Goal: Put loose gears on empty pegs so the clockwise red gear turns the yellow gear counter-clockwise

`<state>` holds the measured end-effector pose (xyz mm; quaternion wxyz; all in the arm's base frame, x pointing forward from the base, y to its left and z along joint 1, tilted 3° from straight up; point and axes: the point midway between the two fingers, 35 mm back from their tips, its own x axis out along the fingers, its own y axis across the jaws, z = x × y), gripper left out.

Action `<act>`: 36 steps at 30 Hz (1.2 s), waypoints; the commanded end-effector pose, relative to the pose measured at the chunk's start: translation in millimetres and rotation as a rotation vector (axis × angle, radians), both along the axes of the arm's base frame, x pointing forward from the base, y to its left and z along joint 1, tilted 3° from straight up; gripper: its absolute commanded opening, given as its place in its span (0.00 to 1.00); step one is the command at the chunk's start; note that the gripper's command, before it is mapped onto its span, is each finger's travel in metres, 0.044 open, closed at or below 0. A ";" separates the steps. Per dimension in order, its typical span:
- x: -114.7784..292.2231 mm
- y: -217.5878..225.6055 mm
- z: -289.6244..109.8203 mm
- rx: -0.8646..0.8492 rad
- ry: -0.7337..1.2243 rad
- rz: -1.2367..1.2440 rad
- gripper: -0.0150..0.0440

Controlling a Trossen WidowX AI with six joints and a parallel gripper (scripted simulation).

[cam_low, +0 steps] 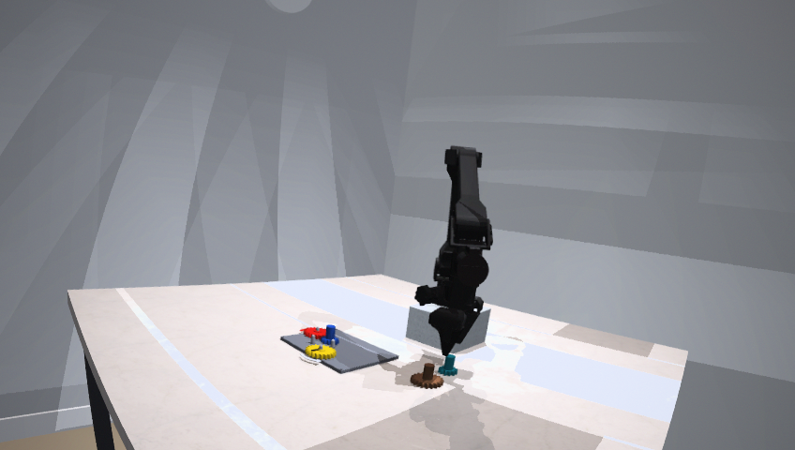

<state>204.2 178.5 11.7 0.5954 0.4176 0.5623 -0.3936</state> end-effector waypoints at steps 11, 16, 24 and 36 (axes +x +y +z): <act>0.8 -0.8 -22.9 -0.003 -0.002 -0.007 1.00; 0.8 -1.0 -28.4 -0.003 -0.002 -0.007 1.00; 0.8 -1.0 -28.4 -0.003 -0.002 -0.007 0.82; 0.8 -1.0 -28.4 -0.003 -0.002 -0.007 0.32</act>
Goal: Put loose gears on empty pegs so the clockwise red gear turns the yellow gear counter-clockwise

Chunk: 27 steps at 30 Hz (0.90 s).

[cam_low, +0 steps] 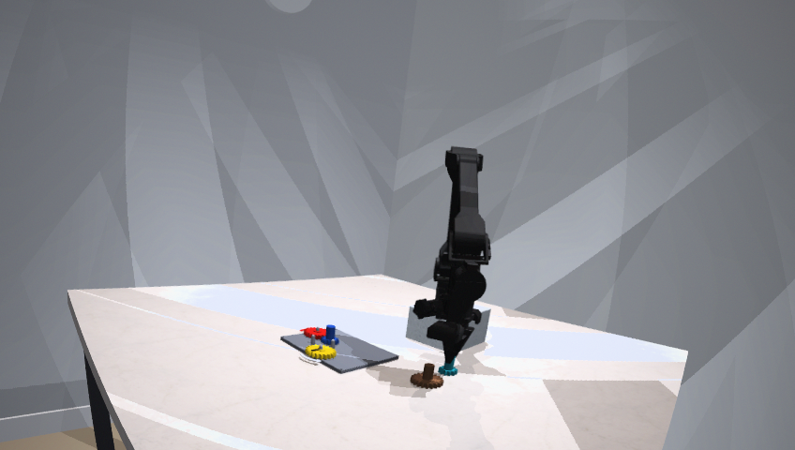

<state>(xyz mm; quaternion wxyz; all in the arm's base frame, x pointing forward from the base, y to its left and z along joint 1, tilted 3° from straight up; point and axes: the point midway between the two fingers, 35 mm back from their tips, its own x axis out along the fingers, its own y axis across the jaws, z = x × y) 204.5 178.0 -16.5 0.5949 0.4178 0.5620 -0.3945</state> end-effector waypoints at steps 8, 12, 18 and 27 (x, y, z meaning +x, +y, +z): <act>0.5 -0.5 -0.2 -0.002 -0.003 -0.005 0.25; 1.3 0.3 3.5 -0.002 -0.003 -0.005 0.25; 4.0 3.2 19.0 -0.002 -0.004 -0.005 0.25; 6.5 6.2 43.2 -0.001 -0.004 -0.005 0.25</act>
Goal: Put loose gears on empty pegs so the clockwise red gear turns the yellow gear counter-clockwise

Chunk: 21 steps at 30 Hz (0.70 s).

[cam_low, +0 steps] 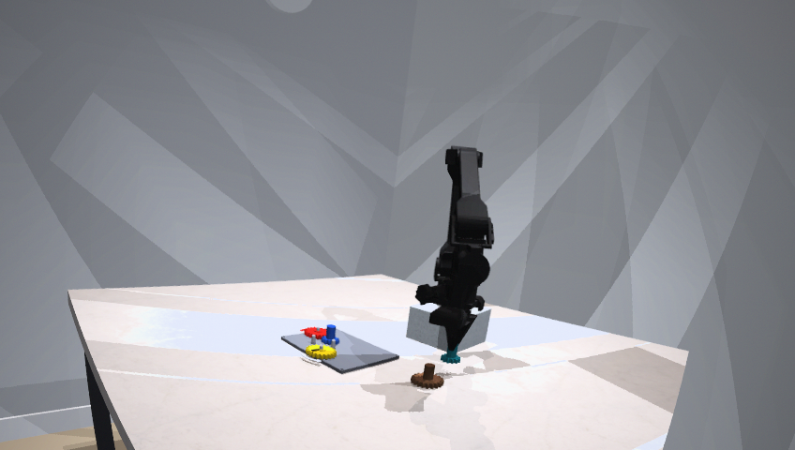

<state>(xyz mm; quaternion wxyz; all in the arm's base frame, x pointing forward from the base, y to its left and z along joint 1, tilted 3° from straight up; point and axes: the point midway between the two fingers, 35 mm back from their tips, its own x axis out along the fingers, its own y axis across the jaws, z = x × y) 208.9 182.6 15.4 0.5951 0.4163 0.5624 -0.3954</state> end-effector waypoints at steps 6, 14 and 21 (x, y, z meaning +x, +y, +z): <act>2.7 2.7 28.0 0.001 -0.006 -0.006 0.25; 2.1 2.8 50.7 0.001 -0.006 -0.006 0.25; 0.4 1.7 70.8 0.001 -0.006 -0.006 0.25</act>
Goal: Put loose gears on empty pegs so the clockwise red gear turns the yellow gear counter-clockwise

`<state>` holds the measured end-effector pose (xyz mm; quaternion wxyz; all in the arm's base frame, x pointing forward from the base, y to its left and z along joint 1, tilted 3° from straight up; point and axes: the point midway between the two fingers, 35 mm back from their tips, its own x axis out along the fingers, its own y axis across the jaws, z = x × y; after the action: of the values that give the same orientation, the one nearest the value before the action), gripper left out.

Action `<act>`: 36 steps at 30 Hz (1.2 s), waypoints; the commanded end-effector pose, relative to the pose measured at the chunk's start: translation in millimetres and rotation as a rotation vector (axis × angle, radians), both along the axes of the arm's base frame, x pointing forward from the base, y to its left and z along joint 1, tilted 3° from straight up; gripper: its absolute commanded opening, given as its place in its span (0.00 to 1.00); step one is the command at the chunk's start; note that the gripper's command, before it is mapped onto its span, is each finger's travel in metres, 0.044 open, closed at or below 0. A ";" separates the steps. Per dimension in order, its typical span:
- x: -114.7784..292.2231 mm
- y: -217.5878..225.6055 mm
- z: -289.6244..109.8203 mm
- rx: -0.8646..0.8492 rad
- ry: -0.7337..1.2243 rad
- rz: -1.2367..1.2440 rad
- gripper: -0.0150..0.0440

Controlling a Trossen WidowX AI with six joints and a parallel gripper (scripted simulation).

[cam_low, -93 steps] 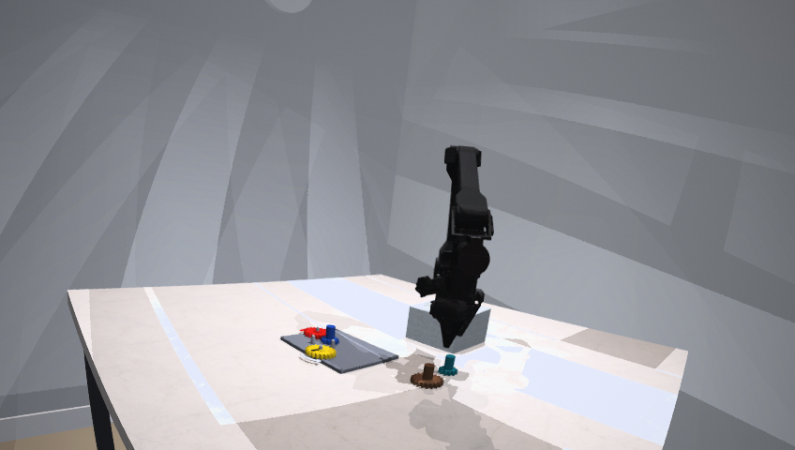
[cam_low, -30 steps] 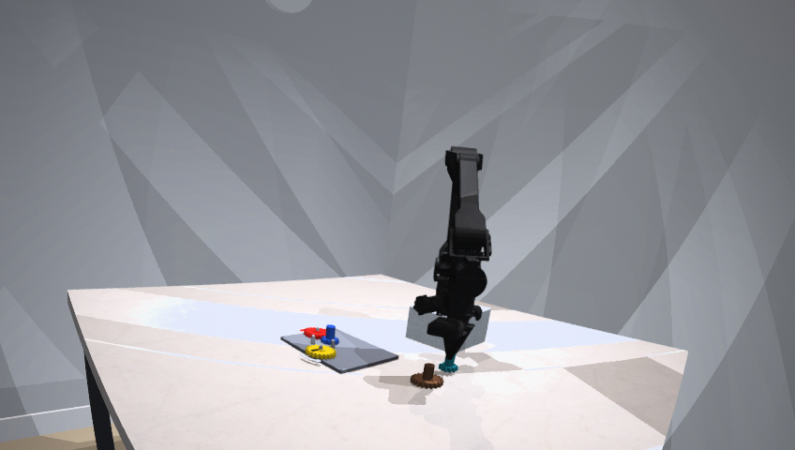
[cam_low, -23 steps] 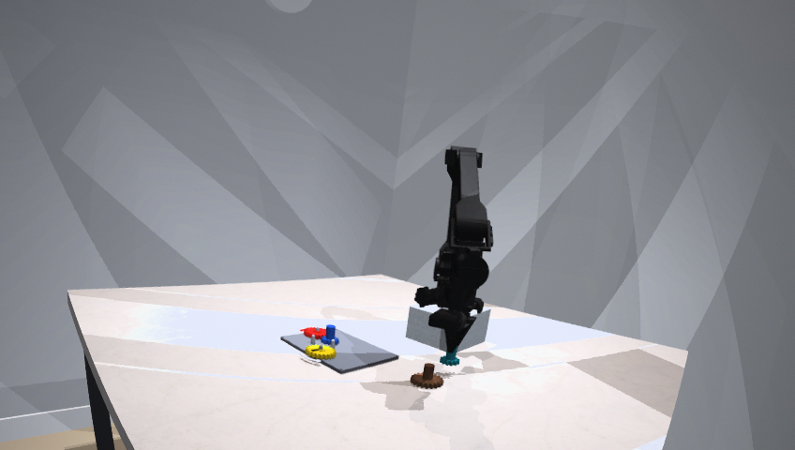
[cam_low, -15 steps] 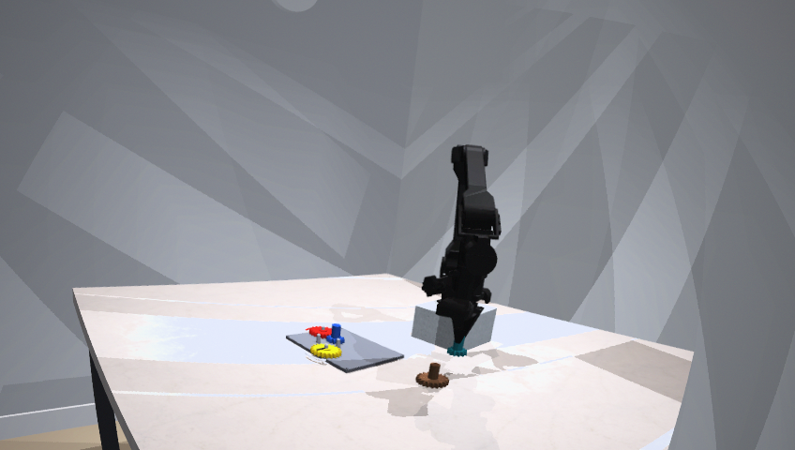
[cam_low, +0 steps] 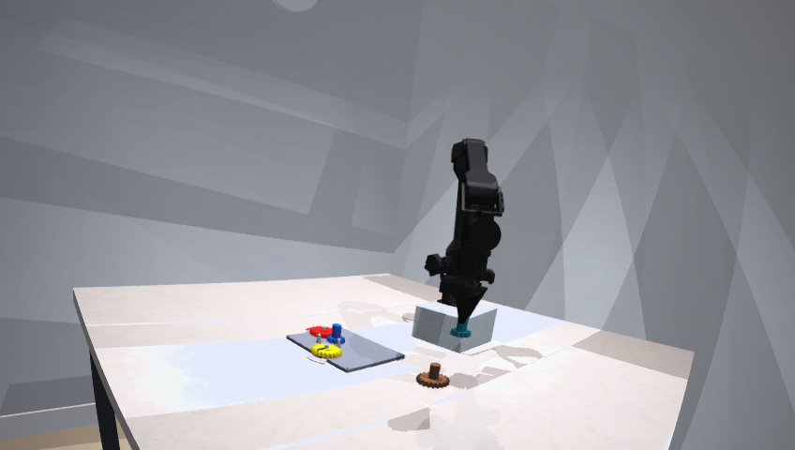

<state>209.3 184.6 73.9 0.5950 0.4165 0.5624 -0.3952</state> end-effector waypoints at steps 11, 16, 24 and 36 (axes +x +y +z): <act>-5.3 -4.3 44.2 0.001 -0.006 -0.006 0.25; -7.6 -6.2 54.2 0.001 -0.006 -0.006 0.25; 2.3 -12.0 51.1 0.000 -0.006 -0.006 0.25; 23.2 -26.6 44.2 -0.001 -0.006 -0.006 0.25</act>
<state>225.6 162.7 120.1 0.5950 0.4195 0.5585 -0.3976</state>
